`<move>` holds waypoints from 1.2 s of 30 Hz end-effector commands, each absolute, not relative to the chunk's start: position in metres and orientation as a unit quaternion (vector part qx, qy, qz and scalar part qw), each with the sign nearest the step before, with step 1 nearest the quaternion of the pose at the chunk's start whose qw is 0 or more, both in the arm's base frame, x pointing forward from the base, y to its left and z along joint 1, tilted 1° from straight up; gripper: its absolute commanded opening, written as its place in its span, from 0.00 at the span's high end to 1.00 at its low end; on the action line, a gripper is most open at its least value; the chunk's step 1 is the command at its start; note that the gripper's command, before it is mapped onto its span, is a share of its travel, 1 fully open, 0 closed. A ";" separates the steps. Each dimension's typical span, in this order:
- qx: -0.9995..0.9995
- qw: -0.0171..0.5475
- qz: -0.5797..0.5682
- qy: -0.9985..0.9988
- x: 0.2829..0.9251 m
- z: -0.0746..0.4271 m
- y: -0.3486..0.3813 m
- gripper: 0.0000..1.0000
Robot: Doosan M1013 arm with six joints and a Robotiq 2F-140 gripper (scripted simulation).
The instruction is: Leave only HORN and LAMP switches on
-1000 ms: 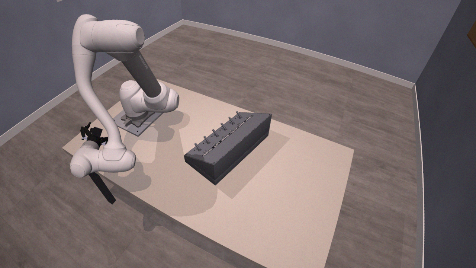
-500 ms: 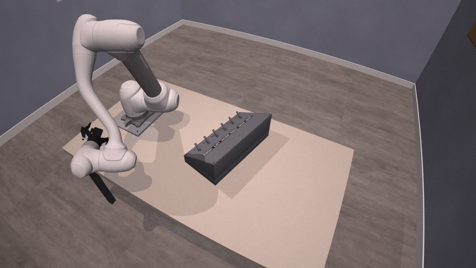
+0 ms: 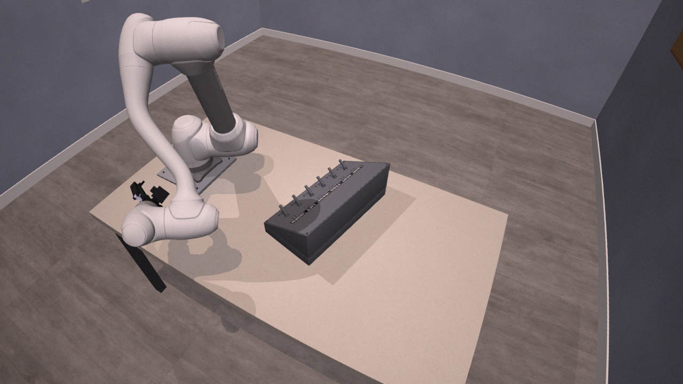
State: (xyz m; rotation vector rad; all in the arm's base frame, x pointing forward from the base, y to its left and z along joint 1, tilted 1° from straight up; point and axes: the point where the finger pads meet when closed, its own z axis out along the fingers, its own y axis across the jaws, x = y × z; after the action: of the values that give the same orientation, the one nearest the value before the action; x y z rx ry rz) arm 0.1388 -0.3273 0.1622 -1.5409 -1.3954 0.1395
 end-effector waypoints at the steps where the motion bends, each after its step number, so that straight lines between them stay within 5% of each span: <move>1: -0.683 0.461 0.109 -0.556 0.178 0.162 -0.330 0.00; 36: -0.914 0.134 0.204 -0.323 0.445 0.202 -0.254 0.00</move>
State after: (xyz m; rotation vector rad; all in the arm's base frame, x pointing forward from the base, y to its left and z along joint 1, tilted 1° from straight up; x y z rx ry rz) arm 0.4154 -0.2684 0.1923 -2.5521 -0.9976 0.6071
